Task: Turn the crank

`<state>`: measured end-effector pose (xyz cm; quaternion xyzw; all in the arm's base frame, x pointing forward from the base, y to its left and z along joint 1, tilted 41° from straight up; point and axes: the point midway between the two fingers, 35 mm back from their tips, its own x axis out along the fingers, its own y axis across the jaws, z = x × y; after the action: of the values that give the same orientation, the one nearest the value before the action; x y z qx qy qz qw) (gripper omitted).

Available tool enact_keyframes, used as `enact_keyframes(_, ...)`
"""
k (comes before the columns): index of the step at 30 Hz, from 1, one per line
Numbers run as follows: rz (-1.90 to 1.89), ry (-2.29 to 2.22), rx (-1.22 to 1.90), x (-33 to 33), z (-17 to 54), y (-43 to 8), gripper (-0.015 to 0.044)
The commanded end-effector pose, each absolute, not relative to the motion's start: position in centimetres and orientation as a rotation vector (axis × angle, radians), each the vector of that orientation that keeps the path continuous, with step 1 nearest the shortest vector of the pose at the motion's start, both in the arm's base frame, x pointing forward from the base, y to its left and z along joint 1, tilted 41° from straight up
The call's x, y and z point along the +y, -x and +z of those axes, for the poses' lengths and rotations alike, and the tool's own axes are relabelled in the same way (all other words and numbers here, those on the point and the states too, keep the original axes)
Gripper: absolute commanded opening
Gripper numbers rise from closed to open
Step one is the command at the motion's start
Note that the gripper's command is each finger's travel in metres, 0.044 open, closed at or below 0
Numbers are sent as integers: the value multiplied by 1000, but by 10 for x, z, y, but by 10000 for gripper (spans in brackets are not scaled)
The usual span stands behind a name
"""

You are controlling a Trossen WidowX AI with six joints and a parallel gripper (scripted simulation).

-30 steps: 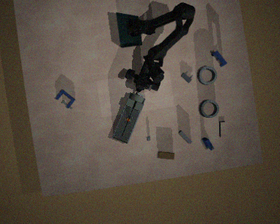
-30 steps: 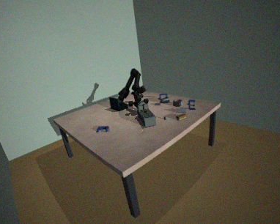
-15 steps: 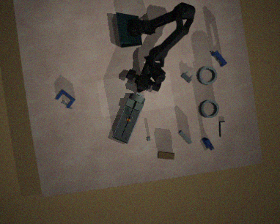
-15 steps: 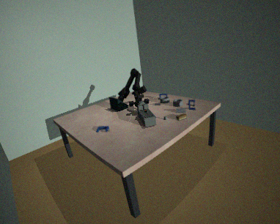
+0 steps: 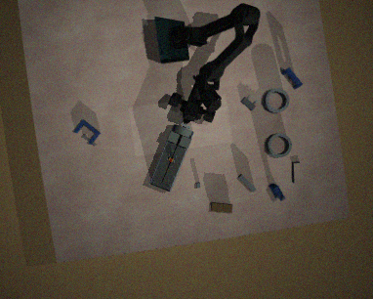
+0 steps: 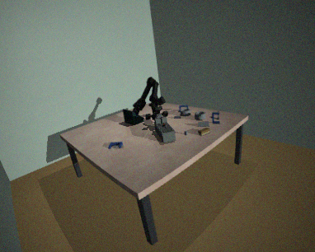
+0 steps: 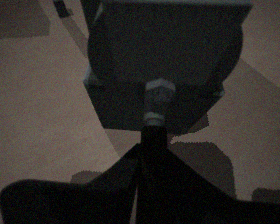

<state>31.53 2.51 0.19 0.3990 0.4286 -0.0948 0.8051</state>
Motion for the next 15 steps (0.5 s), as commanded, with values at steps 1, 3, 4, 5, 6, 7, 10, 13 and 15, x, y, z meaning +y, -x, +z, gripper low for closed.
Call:
enact_keyframes(1,-174,-856,913,32,7,-320,0)
enact_keyframes(3,-174,-856,913,32,7,-320,0)
enact_keyframes(4,-174,-856,913,32,7,-320,0)
enact_keyframes(5,-174,-856,913,32,7,-320,0)
enact_keyframes(6,-174,-856,913,32,8,-320,0)
enact_keyframes(7,-174,-856,913,32,8,-320,0)
enact_keyframes(10,-174,-856,913,32,8,-320,0)
enact_keyframes(13,-174,-856,913,32,9,-321,0)
enact_keyframes(15,-174,-856,913,32,9,-321,0)
